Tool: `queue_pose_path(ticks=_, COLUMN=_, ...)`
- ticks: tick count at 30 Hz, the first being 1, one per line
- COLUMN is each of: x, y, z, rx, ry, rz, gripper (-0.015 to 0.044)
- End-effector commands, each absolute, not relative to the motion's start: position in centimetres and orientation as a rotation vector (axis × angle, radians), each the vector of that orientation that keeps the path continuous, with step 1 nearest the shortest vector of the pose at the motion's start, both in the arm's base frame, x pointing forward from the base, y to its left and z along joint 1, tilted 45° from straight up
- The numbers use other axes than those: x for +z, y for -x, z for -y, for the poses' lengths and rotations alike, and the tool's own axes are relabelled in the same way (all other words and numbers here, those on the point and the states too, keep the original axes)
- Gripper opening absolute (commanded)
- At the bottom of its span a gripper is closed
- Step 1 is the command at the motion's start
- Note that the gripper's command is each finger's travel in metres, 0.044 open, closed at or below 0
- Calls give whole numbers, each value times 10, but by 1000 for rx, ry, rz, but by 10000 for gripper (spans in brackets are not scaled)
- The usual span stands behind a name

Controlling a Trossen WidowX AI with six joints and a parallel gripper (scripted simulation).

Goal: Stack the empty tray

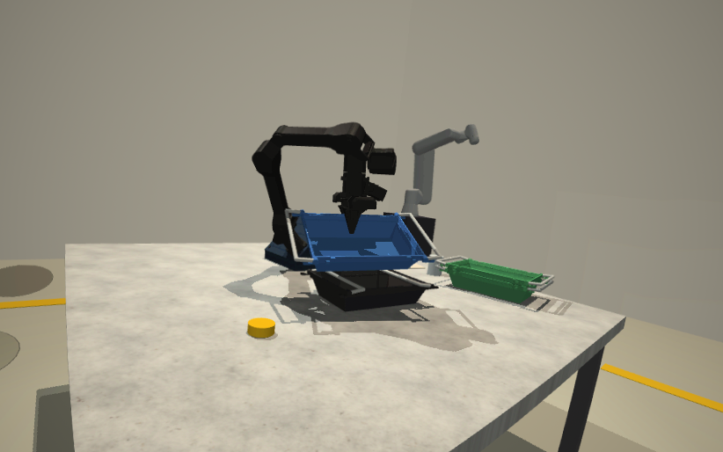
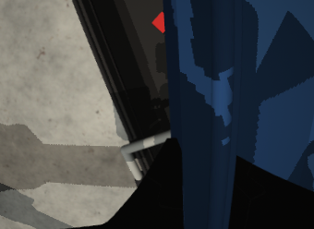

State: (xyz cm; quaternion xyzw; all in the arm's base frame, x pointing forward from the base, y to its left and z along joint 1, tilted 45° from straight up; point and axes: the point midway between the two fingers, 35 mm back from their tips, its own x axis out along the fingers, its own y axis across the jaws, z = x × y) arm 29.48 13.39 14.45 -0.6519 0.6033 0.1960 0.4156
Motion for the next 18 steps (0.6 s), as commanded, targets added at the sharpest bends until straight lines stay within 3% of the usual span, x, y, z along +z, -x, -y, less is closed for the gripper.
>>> queue_pose_path(ticks=1, x=137, y=-291, z=-158, rx=497, ry=1674, rz=-1483, gripper=0)
queue_pose_path(ticks=18, x=122, y=-284, z=-179, rx=504, ry=1719, rz=-1477, gripper=0)
